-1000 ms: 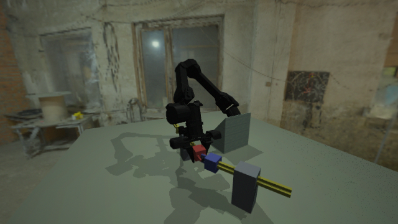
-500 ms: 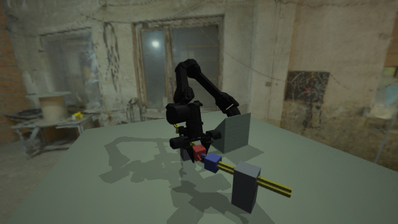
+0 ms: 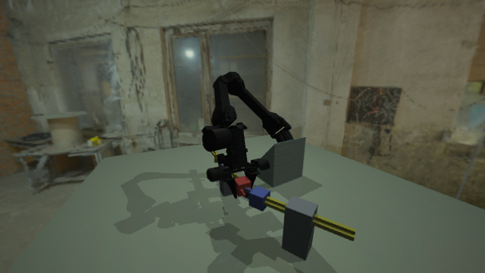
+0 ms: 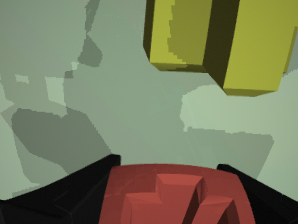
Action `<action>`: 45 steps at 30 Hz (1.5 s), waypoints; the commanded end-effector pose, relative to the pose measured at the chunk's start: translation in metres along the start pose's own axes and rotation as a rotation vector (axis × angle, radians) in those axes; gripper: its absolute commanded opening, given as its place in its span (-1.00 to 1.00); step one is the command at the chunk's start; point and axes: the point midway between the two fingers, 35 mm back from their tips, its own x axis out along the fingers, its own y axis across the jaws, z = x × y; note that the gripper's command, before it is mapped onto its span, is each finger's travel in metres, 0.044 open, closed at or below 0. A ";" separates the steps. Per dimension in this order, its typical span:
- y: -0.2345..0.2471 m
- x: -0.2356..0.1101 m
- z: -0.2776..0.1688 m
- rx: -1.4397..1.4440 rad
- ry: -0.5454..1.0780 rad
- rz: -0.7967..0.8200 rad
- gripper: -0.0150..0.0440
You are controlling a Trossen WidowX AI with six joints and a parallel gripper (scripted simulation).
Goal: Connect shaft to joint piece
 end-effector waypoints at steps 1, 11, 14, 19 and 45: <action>0.000 0.000 0.000 0.000 0.000 0.000 -0.49; 0.000 0.000 0.000 0.000 0.000 0.000 -0.22; 0.000 0.000 0.000 0.000 0.000 0.000 0.01; 0.000 0.000 0.000 0.000 0.000 0.000 0.27; -0.003 -0.003 -0.002 0.006 -0.114 -0.029 1.00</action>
